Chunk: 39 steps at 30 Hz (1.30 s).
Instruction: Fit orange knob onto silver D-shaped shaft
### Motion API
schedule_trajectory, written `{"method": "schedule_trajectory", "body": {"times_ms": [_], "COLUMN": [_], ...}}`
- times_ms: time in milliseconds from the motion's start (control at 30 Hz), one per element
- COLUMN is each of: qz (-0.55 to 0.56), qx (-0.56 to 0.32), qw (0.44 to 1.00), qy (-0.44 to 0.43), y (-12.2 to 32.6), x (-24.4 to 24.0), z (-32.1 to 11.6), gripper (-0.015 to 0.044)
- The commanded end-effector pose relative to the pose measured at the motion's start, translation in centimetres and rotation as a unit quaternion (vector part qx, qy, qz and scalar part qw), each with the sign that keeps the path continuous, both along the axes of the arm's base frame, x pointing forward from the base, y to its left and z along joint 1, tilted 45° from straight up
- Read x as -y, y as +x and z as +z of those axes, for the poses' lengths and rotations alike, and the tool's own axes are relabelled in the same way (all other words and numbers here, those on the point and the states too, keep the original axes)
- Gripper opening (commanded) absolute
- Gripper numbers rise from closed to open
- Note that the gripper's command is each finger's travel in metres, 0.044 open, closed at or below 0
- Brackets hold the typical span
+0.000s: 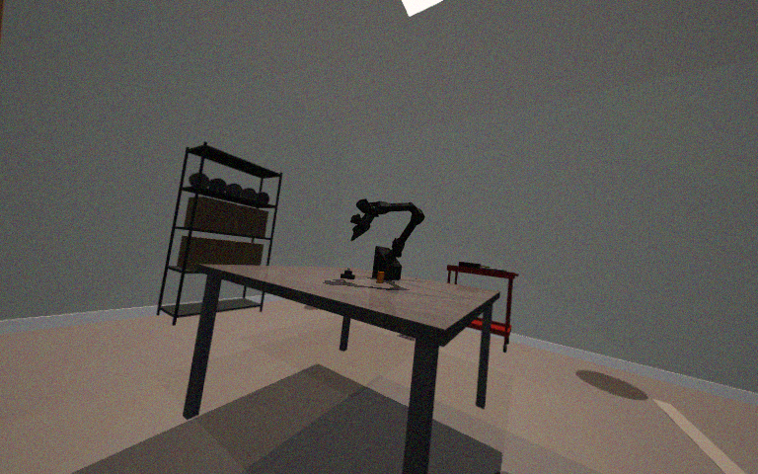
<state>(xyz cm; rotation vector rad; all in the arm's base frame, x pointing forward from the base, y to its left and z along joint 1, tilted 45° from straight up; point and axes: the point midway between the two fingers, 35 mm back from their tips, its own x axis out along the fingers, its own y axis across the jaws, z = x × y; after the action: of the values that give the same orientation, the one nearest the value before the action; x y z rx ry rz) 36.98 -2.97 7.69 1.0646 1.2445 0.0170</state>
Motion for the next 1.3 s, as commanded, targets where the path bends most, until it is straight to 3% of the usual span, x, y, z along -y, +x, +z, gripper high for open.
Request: {"method": "schedule_trajectory", "body": {"times_ms": [0,200,300,1267], "qz": [-0.012,-0.04,-0.048,-0.048], "qx": [-0.115,-0.307,-0.35,-0.352], "qw": [0.991,0.945,0.929,0.928], "qy": [0.061,0.111,0.114,0.114], "y": [-4.2,-11.8,-14.0,-14.9], "x": [-5.0,-11.3,-12.6,-17.0], "z": [-0.1,0.6,1.0,-3.1], "gripper": [0.044,0.044,0.044,0.044]}}
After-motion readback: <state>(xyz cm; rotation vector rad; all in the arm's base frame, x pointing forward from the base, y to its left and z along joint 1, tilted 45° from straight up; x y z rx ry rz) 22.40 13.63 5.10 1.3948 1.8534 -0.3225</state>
